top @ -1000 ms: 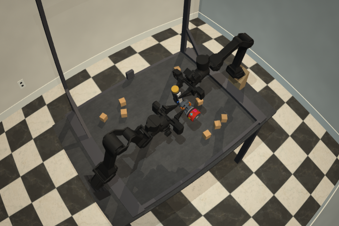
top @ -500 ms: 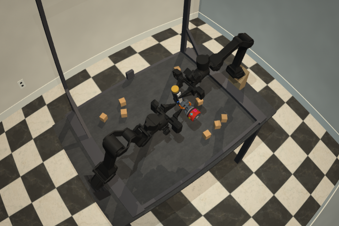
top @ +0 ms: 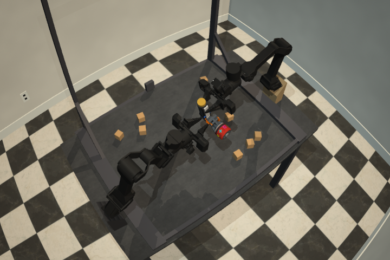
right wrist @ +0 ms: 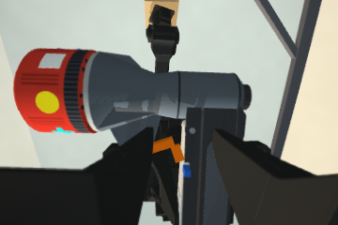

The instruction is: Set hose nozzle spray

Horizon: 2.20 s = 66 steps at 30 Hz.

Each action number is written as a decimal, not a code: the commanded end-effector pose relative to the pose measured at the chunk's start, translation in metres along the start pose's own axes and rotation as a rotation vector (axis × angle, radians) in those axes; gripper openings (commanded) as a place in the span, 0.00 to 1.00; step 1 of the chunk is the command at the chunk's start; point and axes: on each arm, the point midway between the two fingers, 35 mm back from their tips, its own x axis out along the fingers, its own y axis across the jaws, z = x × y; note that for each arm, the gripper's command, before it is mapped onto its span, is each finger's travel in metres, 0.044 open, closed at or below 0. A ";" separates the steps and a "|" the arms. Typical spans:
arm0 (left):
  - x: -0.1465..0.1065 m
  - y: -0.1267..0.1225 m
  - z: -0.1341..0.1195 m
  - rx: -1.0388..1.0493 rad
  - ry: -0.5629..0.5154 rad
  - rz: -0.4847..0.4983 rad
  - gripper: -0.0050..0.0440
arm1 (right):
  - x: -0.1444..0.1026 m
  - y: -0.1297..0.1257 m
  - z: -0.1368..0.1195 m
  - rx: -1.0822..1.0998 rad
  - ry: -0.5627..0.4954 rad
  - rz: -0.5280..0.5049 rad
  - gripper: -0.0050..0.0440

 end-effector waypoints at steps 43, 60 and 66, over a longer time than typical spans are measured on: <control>-0.004 0.002 0.019 0.001 -0.048 0.009 0.45 | -0.001 0.001 -0.030 0.003 0.049 -0.001 0.47; -0.004 0.002 0.019 0.001 -0.048 0.009 0.45 | -0.040 0.001 -0.026 0.004 0.040 0.000 0.47; -0.004 0.002 0.019 0.001 -0.048 0.009 0.45 | -0.053 0.001 -0.025 0.004 0.037 0.000 0.47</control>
